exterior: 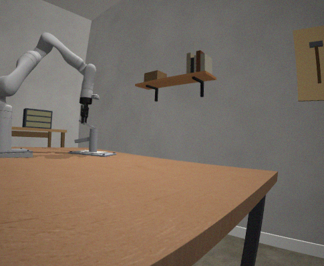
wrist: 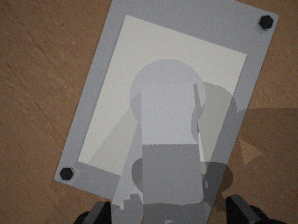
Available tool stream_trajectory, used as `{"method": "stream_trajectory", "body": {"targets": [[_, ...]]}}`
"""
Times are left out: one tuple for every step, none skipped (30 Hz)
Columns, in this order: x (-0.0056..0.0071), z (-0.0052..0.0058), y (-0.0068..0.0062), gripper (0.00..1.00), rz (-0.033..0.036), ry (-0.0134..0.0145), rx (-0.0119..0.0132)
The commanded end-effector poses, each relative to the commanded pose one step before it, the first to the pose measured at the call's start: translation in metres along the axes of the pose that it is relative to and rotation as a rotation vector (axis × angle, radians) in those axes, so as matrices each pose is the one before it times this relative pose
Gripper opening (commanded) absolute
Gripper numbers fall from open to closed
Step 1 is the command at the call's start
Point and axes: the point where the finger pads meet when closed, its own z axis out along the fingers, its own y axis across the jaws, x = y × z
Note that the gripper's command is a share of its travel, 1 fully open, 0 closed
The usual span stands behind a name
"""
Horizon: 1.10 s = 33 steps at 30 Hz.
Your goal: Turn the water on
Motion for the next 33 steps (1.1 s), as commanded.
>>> {"method": "stream_trajectory", "body": {"targets": [[0.00454,-0.00374,0.00110,0.71,0.00026,0.00976,0.00386],[0.00000,0.00000,0.00000,0.71,0.00000,0.00000,0.00000],[0.00000,0.00000,0.00000,0.71,0.00000,0.00000,0.00000],[0.00000,0.00000,0.00000,0.71,0.00000,0.00000,0.00000],[0.00000,0.00000,0.00000,0.71,0.00000,0.00000,0.00000],[0.00000,0.00000,0.00000,0.71,0.00000,0.00000,0.00000],[0.00000,0.00000,0.00000,0.71,0.00000,0.00000,0.00000],[0.00000,0.00000,0.00000,0.71,0.00000,0.00000,0.00000],[0.00000,0.00000,0.00000,0.71,0.00000,0.00000,0.00000],[0.00000,0.00000,0.00000,0.71,0.00000,0.00000,0.00000],[0.00000,0.00000,0.00000,0.71,0.00000,0.00000,0.00000],[0.00000,0.00000,0.00000,0.71,0.00000,0.00000,0.00000],[0.00000,0.00000,0.00000,0.71,0.00000,0.00000,0.00000],[0.00000,0.00000,0.00000,0.71,0.00000,0.00000,0.00000],[0.00000,-0.00001,0.00000,0.71,-0.00001,0.00001,0.00001],[0.00002,-0.00007,-0.00003,0.71,-0.00005,0.00006,0.00004],[0.00006,-0.00019,-0.00008,0.71,-0.00013,0.00016,0.00011],[0.00011,-0.00035,-0.00015,0.71,-0.00023,0.00030,0.00019],[0.00000,0.00000,0.00000,0.71,0.00000,0.00000,0.00000],[0.00000,0.00000,0.00000,0.71,0.00000,0.00000,0.00000],[0.00008,-0.00046,-0.00011,0.71,-0.00016,0.00020,0.00013],[0.00019,-0.00073,-0.00026,0.71,-0.00040,0.00051,0.00033],[0.00017,-0.00089,-0.00022,0.71,-0.00035,0.00044,0.00028],[-0.00001,-0.00093,0.00000,0.71,-0.00001,0.00000,0.00000],[-0.00001,-0.00114,0.00000,0.71,-0.00001,0.00000,-0.00001],[-0.00001,-0.00134,-0.00001,0.71,-0.00002,-0.00001,0.00000],[-0.00001,-0.00154,-0.00001,0.71,-0.00002,-0.00001,0.00000],[-0.00001,-0.00174,0.00000,0.71,-0.00001,-0.00001,-0.00001],[-0.00001,-0.00193,-0.00001,0.71,-0.00002,-0.00001,0.00000],[-0.00002,-0.00211,0.00000,0.71,-0.00002,-0.00001,-0.00001],[-0.00002,-0.00228,0.00000,0.71,-0.00002,-0.00001,-0.00001],[-0.00002,-0.00243,-0.00001,0.71,-0.00003,-0.00001,-0.00001],[-0.00002,-0.00256,-0.00001,0.71,-0.00003,-0.00001,-0.00001]]}}
